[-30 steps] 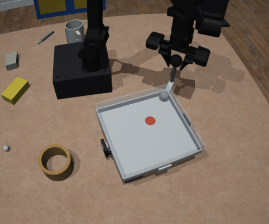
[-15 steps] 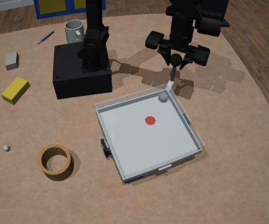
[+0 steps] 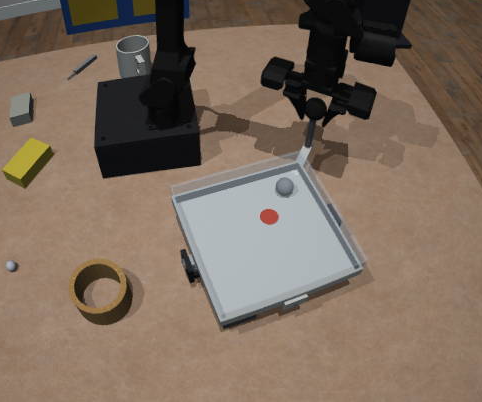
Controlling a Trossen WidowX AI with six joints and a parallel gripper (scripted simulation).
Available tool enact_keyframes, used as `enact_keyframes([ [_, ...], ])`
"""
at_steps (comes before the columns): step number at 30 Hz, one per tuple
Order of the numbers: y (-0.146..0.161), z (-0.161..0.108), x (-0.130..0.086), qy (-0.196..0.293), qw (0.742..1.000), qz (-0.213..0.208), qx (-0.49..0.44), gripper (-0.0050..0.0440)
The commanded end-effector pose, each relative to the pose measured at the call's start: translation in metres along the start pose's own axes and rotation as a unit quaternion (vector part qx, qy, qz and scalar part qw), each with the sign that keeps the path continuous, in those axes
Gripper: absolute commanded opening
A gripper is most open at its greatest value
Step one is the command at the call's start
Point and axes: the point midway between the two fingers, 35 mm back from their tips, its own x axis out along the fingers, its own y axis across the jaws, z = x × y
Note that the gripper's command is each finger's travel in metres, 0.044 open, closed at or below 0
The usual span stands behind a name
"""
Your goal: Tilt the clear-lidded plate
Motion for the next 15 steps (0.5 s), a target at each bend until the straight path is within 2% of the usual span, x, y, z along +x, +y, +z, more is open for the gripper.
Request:
enact_keyframes([
  [1, -0.0010, 0.0005, 0.0042, 0.004, 1.000, 0.002, -0.001, 0.0150],
  [15, 0.0013, -0.0009, 0.0007, 0.006, 1.000, 0.002, -0.001, 0.0150],
])
